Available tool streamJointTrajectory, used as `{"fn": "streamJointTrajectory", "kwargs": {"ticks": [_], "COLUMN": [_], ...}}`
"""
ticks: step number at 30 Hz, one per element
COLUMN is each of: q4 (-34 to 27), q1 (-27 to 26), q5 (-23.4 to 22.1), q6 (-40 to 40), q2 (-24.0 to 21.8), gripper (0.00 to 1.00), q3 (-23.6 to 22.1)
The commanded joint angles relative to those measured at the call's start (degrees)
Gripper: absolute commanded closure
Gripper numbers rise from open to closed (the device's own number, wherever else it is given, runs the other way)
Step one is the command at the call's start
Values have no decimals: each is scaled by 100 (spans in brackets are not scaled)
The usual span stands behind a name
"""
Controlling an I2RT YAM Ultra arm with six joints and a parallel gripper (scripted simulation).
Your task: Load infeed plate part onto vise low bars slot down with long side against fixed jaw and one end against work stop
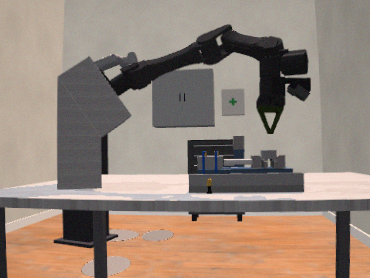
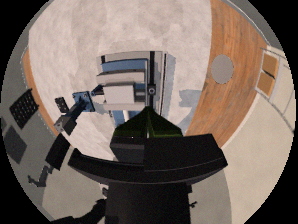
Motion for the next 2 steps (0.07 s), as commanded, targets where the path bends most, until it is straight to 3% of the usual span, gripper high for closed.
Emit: {"fn": "streamJointTrajectory", "kwargs": {"ticks": [1,2], "q4": [-40,-40], "q1": [-216,-216], "q5": [-56,-56], "q6": [-29,-29], "q2": [-214,-214], "gripper": [100,100], "q3": [174,174]}}
